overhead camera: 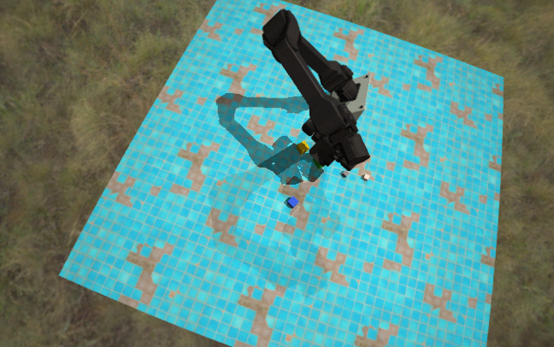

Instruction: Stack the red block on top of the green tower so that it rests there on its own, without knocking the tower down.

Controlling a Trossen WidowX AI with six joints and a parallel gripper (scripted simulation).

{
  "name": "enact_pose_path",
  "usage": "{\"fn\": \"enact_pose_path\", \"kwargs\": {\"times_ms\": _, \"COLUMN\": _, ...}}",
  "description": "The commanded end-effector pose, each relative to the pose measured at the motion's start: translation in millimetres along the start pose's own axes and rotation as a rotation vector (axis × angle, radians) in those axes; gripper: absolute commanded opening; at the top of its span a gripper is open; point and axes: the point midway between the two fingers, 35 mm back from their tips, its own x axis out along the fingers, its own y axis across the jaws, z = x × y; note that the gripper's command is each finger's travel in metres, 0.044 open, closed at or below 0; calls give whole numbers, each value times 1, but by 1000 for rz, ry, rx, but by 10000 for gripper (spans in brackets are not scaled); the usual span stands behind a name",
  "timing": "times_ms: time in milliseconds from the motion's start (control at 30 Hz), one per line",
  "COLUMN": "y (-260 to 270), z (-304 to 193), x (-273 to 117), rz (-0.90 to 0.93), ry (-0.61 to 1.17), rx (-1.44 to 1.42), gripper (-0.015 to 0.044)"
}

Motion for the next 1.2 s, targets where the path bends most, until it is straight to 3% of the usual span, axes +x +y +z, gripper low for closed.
{"fn": "enact_pose_path", "kwargs": {"times_ms": 0, "y": 0, "z": 0, "x": 0, "rz": -1, "ry": -4, "rx": -3, "gripper": 0}}
{"fn": "enact_pose_path", "kwargs": {"times_ms": 300, "y": 0, "z": 0, "x": -2, "rz": -1, "ry": -4, "rx": -3, "gripper": 0}}
{"fn": "enact_pose_path", "kwargs": {"times_ms": 867, "y": 0, "z": 0, "x": 0, "rz": 0, "ry": 0, "rx": -1, "gripper": 440}}
{"fn": "enact_pose_path", "kwargs": {"times_ms": 1167, "y": 0, "z": 0, "x": 0, "rz": 0, "ry": 0, "rx": -1, "gripper": 440}}
